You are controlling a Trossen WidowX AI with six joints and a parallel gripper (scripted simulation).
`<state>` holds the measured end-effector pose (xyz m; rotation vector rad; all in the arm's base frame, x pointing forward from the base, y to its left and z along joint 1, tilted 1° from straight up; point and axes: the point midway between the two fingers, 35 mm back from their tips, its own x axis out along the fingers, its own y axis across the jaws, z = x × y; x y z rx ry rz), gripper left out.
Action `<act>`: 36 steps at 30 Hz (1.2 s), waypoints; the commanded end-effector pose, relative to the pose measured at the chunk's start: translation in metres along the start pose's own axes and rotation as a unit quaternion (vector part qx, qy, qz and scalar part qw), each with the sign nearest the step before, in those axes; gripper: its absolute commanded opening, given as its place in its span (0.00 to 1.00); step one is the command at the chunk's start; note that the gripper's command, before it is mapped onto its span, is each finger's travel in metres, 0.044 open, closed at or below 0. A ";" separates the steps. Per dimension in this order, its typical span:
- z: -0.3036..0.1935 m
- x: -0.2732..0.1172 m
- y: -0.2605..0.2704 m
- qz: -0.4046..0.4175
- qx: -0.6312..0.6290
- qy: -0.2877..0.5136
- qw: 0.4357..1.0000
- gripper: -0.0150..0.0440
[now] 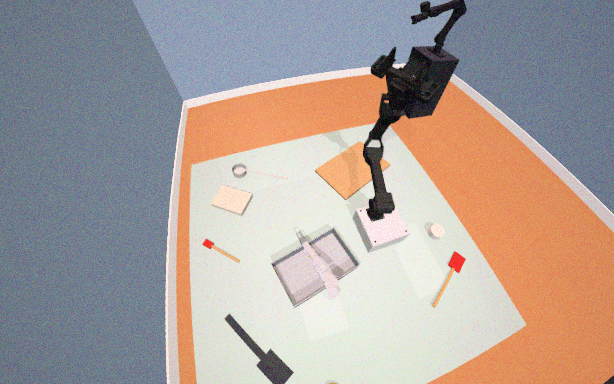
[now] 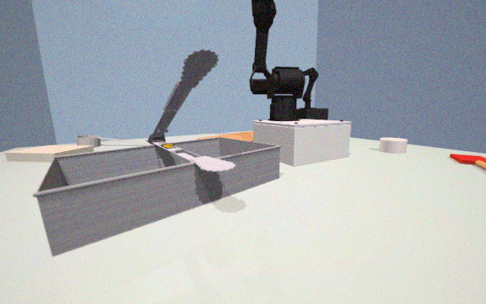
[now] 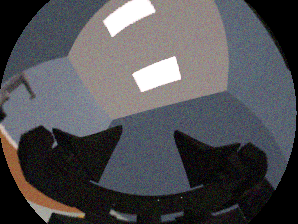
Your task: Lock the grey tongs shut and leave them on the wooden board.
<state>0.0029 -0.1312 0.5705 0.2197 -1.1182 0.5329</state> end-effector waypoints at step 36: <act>-0.422 0.025 0.199 -0.156 0.287 0.657 0.679 0.00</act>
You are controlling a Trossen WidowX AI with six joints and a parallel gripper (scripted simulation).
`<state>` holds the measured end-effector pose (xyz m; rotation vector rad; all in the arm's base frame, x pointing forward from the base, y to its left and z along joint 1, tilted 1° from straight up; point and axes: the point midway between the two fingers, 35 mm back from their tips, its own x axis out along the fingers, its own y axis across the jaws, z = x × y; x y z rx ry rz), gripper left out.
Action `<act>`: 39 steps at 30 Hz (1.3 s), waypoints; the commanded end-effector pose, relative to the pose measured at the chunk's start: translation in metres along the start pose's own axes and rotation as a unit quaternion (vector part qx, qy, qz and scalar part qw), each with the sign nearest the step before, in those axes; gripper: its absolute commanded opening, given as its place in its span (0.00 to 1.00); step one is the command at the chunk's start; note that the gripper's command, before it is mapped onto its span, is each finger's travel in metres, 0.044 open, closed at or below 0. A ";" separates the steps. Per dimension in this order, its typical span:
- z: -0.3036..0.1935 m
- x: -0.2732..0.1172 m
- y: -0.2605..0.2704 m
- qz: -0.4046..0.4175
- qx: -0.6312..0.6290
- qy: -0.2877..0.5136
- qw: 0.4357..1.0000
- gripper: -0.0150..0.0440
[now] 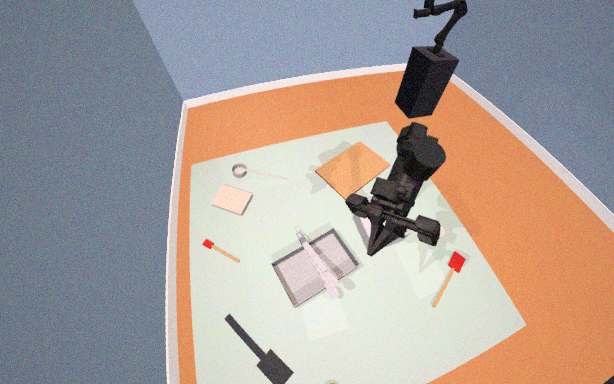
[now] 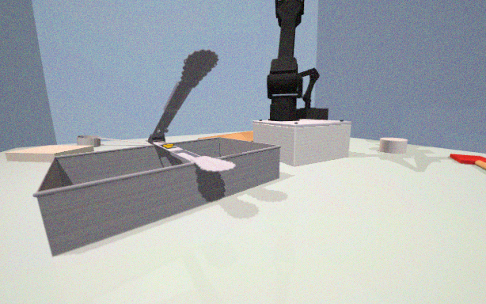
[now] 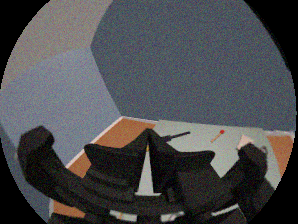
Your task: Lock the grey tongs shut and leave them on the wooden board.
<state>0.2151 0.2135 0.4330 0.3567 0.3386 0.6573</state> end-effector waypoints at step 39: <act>-0.228 0.127 -0.215 -0.585 0.560 0.204 0.550 0.00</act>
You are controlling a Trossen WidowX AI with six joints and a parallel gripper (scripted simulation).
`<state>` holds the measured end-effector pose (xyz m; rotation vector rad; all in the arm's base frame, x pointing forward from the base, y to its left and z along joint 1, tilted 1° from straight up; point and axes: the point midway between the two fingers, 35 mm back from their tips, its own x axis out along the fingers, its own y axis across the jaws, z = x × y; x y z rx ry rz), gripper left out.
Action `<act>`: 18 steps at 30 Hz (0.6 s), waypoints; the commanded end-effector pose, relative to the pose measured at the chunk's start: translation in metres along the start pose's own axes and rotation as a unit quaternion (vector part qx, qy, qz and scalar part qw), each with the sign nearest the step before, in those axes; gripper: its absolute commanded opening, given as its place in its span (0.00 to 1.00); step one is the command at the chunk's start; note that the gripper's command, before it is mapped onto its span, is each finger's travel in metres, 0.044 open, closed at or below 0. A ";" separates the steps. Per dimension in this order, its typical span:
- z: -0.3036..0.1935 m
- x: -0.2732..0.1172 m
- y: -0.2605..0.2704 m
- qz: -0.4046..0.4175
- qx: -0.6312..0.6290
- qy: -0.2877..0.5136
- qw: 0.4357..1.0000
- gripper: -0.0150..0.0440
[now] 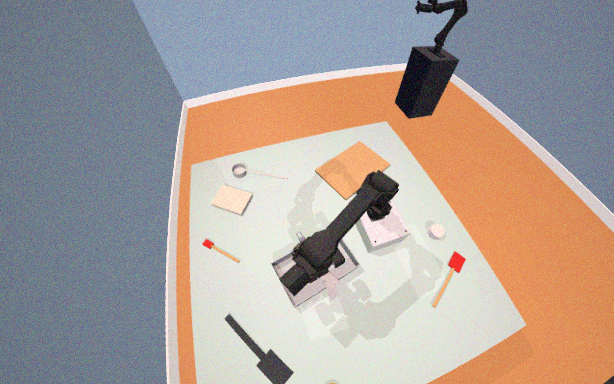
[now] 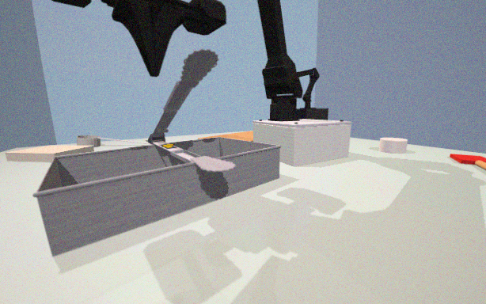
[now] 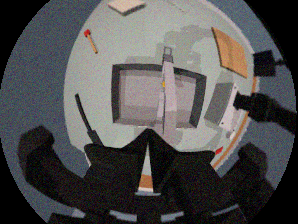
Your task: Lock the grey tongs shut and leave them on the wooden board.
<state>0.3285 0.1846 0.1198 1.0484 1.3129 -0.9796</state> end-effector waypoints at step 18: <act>-0.001 0.033 0.001 -0.001 0.003 0.002 1.000 0.00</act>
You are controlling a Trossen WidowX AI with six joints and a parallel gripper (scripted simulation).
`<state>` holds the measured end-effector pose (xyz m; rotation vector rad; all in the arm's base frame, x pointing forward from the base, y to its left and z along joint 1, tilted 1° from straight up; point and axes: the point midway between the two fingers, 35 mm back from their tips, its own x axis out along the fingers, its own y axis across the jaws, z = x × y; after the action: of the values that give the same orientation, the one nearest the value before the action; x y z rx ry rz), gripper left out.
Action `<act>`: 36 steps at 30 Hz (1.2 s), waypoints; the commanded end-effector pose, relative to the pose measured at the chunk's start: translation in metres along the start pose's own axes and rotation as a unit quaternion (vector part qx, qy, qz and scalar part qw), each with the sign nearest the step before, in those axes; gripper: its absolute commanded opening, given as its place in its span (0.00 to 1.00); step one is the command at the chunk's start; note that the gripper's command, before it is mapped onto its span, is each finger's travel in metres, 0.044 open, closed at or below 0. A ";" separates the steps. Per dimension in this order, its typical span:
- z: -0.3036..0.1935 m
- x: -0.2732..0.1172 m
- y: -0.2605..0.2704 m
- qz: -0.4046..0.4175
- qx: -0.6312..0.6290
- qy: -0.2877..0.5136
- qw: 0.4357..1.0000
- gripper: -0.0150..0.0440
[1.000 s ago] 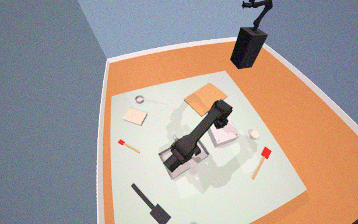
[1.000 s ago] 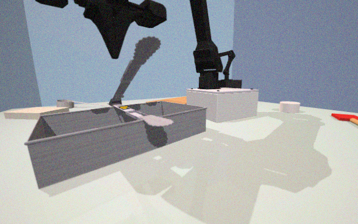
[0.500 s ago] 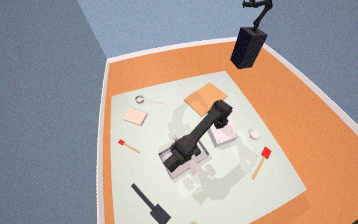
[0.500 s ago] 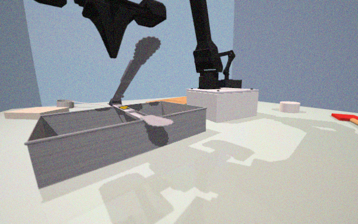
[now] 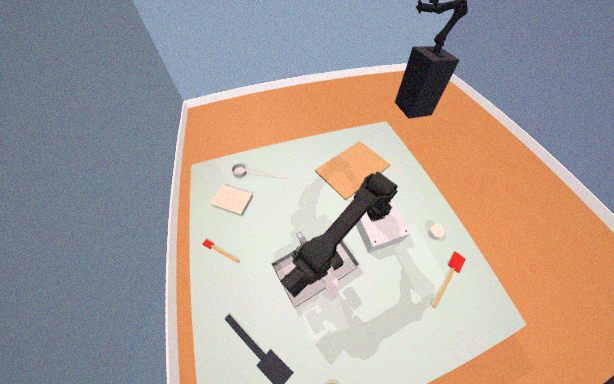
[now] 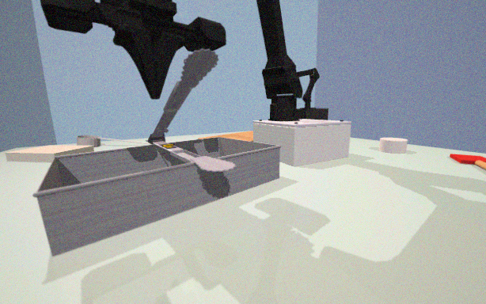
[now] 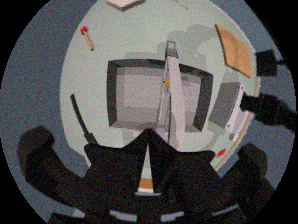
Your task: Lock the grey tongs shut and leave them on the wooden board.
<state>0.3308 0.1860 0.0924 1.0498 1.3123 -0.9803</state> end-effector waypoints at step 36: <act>-0.002 0.029 -0.023 -0.002 0.003 0.002 1.000 0.00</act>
<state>0.3146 0.1832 0.0619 1.0473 1.3147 -0.9844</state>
